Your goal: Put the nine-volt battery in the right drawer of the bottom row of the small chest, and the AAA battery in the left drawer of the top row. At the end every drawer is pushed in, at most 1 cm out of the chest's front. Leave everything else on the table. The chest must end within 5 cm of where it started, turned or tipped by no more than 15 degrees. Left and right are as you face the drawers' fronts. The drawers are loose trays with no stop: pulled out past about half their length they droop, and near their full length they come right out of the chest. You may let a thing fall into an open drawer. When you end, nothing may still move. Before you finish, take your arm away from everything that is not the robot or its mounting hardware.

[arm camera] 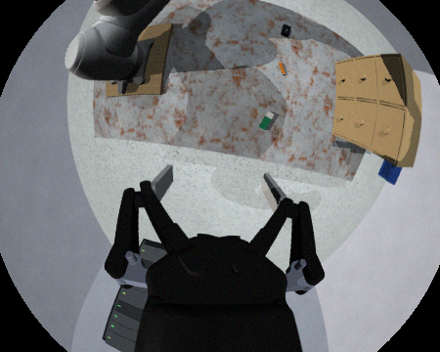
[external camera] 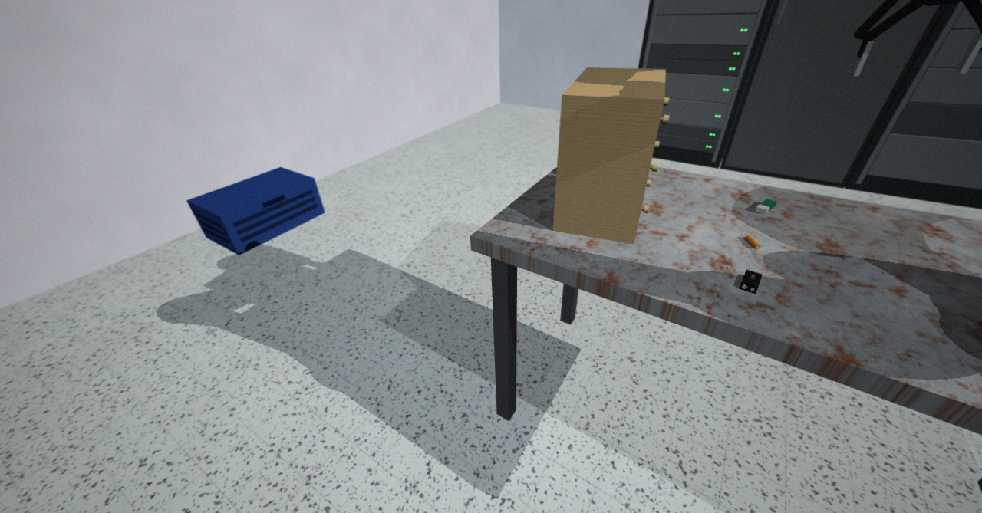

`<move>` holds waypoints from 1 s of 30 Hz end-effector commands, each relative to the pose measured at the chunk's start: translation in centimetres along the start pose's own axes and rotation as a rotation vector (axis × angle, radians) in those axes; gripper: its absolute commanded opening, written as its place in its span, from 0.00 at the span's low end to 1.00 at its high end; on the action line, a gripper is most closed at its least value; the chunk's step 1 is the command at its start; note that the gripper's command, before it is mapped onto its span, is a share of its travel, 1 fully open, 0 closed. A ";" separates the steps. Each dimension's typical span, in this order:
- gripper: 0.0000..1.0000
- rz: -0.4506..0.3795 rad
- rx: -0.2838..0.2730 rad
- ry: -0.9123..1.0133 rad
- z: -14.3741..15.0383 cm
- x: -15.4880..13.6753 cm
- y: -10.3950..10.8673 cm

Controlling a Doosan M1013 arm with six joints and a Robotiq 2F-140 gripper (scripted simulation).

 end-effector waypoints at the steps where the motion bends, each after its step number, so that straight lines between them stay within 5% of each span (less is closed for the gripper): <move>1: 1.00 0.013 -0.014 -0.019 4.7 2.0 2.4; 2: 1.00 0.013 -0.014 -0.019 4.7 2.0 2.4; 3: 1.00 0.025 -0.025 -0.030 7.7 3.8 4.1; 7: 1.00 0.025 -0.025 -0.030 7.7 3.8 4.1; 10: 1.00 0.051 -0.042 -0.047 13.0 7.9 7.1; 15: 1.00 0.069 -0.051 -0.056 16.2 11.2 9.1; 30: 1.00 0.077 -0.053 -0.061 17.4 12.6 9.9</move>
Point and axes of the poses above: the point where the finger pads meet when closed, its own y axis back along the fingers, its own z axis across the jaws, x = y × z, the point moved 6 cm from there along y, back along the fingers, and after that the axes turned 3 degrees about -y, right-handed, at the moved point
